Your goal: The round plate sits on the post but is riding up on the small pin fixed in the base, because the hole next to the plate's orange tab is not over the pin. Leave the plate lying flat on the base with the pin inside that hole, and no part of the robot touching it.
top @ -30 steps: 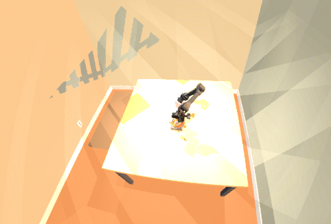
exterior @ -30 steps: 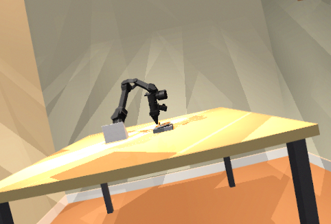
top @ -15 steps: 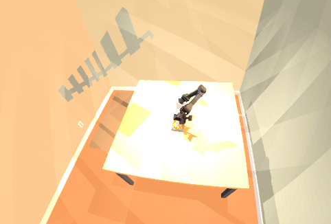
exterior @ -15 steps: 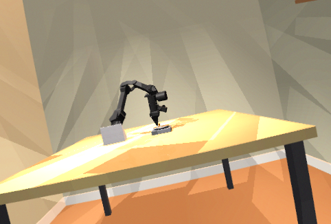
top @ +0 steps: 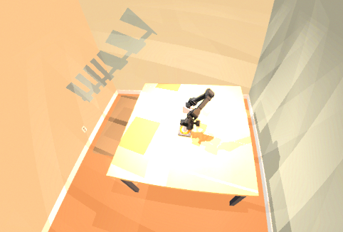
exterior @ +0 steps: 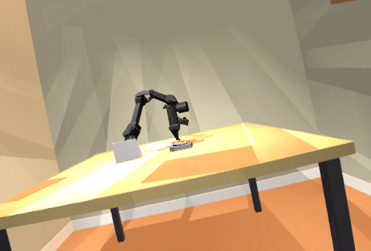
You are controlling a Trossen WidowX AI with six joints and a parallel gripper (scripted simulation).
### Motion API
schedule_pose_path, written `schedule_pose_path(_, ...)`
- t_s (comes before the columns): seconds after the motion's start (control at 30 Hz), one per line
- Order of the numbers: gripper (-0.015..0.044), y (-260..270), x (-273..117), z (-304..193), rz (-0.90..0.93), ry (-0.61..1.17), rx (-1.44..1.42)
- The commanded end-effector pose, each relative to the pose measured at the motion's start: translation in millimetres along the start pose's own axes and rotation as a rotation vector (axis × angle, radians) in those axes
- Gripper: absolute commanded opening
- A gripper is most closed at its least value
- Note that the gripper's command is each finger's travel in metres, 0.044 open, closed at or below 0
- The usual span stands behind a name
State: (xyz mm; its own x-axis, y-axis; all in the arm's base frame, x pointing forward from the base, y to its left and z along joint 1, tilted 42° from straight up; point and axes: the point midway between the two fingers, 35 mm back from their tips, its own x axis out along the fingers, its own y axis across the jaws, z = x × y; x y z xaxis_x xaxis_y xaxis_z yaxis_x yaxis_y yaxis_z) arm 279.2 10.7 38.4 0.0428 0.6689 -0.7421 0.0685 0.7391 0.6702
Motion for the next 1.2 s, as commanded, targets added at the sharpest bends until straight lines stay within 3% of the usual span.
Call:
schedule_pose_path(0.0,0.0000,1.3,-2.1,5.8,0.001,-0.010,-0.003)
schedule_pose_path(0.27,0.0000,2.1,-1.0,9.4,0.001,-0.010,-0.003)
schedule_pose_path(0.57,0.0000,1.5,-44.9,3.2,-0.001,-0.010,-0.002)
schedule_pose_path(1.17,0.0000,0.6,-38.7,2.8,0.003,-0.008,0.007)
